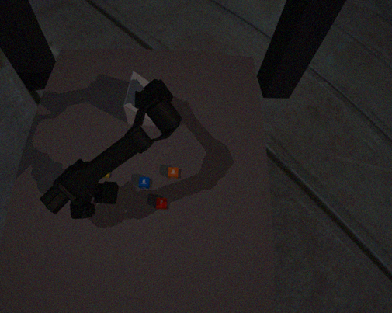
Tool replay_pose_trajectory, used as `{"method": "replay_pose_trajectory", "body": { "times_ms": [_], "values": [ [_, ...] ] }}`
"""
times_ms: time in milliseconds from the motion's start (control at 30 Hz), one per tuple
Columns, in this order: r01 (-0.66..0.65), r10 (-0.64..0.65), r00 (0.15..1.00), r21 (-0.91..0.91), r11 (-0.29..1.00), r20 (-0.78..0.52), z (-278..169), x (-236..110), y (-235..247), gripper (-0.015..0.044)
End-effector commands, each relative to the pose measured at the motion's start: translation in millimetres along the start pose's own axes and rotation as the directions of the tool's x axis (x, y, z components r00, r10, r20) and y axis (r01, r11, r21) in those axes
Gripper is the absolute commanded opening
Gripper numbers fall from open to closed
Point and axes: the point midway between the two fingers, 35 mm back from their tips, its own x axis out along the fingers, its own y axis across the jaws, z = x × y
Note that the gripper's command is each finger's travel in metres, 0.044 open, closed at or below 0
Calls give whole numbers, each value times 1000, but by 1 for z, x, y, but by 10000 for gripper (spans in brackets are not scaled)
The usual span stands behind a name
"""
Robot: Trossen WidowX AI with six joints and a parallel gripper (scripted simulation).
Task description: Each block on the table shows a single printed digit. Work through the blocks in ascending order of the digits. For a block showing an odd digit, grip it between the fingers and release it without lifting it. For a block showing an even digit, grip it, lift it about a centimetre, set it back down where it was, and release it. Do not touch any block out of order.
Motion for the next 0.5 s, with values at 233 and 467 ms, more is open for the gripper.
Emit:
{"method": "replay_pose_trajectory", "body": {
  "times_ms": [233, 467],
  "values": [
    [4, -4, 1000, -8, 1000, 3, 2, -11, 0, 120],
    [4, -4, 1000, -8, 1000, 3, 2, -11, 0, 120]
  ]
}}
